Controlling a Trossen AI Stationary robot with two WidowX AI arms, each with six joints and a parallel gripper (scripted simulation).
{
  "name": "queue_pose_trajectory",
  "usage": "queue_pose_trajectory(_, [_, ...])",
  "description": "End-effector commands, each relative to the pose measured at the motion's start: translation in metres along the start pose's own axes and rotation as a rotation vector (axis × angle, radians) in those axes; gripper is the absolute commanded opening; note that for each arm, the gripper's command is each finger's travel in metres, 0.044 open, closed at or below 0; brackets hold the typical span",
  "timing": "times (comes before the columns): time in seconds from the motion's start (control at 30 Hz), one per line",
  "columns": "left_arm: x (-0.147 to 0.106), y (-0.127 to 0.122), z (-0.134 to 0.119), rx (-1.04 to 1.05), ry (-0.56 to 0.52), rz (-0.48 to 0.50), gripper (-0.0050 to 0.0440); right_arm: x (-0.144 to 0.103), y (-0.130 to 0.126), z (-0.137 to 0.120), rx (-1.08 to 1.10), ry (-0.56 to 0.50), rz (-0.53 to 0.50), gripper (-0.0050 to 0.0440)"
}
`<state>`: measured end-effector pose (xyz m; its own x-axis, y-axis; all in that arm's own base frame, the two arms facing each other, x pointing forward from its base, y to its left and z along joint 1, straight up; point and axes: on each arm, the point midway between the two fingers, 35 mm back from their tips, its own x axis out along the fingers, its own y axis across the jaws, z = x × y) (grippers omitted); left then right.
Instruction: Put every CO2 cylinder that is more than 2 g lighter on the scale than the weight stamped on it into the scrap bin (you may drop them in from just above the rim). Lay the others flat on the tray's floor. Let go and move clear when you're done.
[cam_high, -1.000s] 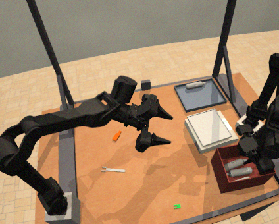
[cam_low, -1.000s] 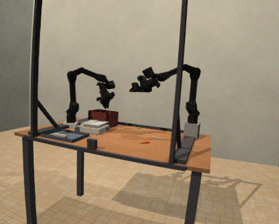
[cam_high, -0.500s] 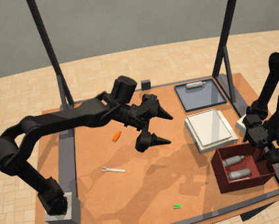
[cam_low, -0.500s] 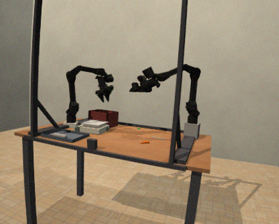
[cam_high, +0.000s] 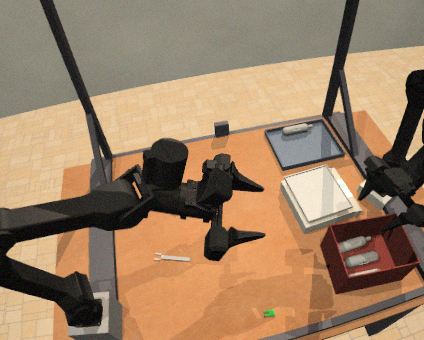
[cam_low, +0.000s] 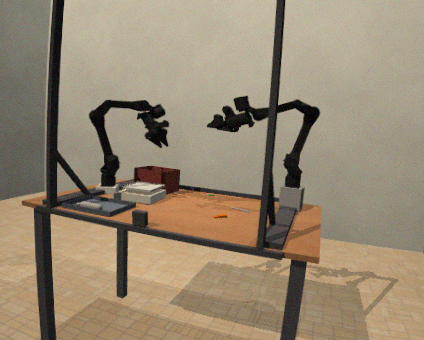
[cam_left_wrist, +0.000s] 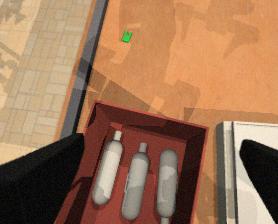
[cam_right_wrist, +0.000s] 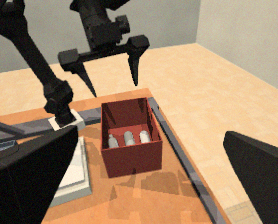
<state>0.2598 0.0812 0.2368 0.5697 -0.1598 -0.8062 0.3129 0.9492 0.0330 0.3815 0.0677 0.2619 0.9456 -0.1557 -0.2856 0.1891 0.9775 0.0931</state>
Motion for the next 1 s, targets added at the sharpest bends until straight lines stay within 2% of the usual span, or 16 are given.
queue_pose_trajectory(0.0, [-0.008,-0.02,0.013,-0.057,-0.161,0.041,0.044,-0.023,-0.033,0.027,-0.004,-0.117,0.102,0.044])
queue_pose_trajectory(0.07, [-0.008,-0.02,0.013,-0.057,-0.161,0.041,0.044,-0.023,-0.033,0.027,-0.004,-0.117,0.102,0.044])
queue_pose_trajectory(0.23, [-0.007,-0.033,0.02,-0.116,-0.273,0.068,0.044,-0.045,-0.054,0.041,-0.045,-0.22,0.145,0.044])
queue_pose_trajectory(0.53, [-0.008,-0.043,0.043,-0.145,-0.434,0.12,0.044,-0.065,-0.069,0.05,-0.094,-0.309,0.171,0.044])
queue_pose_trajectory(0.63, [-0.007,-0.044,0.045,-0.147,-0.451,0.127,0.044,-0.066,-0.07,0.051,-0.098,-0.316,0.173,0.044])
queue_pose_trajectory(0.67, [-0.011,-0.041,0.054,-0.135,-0.506,0.148,0.044,-0.068,-0.07,0.051,-0.102,-0.322,0.174,0.044])
queue_pose_trajectory(0.97, [-0.004,-0.051,0.073,-0.174,-0.649,0.205,0.044,-0.072,-0.074,0.052,-0.119,-0.34,0.18,0.044])
